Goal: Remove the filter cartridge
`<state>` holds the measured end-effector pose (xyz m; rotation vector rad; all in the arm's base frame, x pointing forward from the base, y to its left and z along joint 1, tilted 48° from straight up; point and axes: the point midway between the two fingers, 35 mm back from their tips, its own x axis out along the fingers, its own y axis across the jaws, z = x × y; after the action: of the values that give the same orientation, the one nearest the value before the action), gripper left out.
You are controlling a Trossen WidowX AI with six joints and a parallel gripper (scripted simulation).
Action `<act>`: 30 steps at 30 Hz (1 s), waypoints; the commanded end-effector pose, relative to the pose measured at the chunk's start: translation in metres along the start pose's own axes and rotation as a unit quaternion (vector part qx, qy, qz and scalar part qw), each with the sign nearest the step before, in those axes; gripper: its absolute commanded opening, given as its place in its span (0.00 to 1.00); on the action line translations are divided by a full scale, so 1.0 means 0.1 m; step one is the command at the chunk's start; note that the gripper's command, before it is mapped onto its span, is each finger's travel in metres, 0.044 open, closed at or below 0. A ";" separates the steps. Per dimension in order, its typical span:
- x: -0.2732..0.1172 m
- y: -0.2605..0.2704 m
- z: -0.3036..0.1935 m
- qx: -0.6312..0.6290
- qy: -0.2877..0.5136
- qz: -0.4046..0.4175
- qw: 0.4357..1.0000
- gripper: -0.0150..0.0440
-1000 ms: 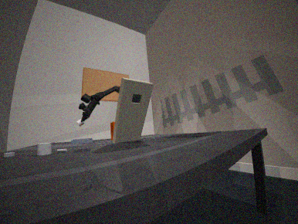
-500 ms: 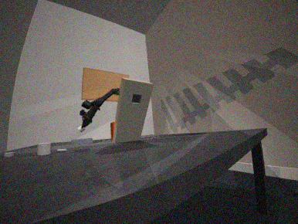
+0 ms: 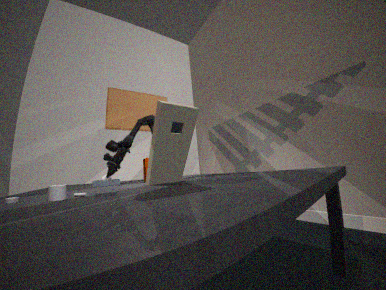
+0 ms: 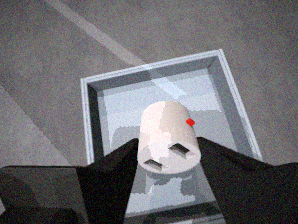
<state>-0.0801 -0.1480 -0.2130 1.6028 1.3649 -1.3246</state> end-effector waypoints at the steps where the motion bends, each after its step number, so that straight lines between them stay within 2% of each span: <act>1: -0.01 0.00 0.01 0.000 -0.001 0.000 1.000 0.34; 16: -0.01 0.00 0.01 0.000 -0.001 0.000 1.000 1.00; 20: -0.10 0.00 0.08 0.000 -0.001 0.000 1.000 1.00; 24: -0.59 0.00 0.34 0.000 0.000 0.000 1.000 1.00; 30: -0.54 -0.01 0.34 -0.003 -0.007 -0.001 1.000 1.00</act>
<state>-0.0890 -0.2006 -0.1694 1.5762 1.3527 -1.3412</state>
